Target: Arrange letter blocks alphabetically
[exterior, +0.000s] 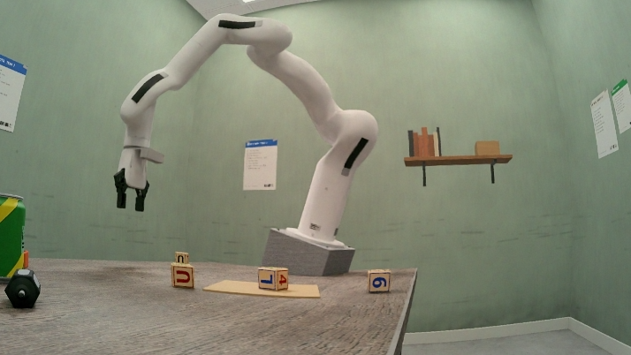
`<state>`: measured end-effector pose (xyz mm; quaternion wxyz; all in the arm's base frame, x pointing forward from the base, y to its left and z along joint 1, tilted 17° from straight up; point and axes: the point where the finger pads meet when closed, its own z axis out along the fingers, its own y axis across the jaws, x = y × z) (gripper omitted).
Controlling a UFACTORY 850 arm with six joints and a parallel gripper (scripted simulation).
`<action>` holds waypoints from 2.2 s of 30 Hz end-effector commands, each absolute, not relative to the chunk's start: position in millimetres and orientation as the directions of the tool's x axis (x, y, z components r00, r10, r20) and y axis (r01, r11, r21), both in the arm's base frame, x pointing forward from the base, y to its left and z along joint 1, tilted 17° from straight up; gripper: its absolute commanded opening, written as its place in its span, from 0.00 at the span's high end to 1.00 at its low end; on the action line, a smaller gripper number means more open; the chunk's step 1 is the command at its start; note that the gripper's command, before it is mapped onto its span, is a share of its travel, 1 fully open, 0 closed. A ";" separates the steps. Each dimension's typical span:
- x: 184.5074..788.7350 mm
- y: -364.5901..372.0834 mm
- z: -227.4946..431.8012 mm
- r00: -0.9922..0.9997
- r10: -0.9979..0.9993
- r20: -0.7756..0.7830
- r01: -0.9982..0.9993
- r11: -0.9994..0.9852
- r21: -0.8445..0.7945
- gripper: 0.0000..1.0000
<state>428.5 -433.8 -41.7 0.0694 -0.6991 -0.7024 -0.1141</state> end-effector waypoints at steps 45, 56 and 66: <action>155.8 -490.0 -93.8 -0.028 0.958 0.285 0.996 0.003 0.086 0.00; 155.8 -490.0 -93.8 -0.028 0.958 0.285 0.996 0.003 0.086 0.00; 155.8 -490.0 -93.8 -0.028 0.958 0.285 0.996 0.003 0.086 0.00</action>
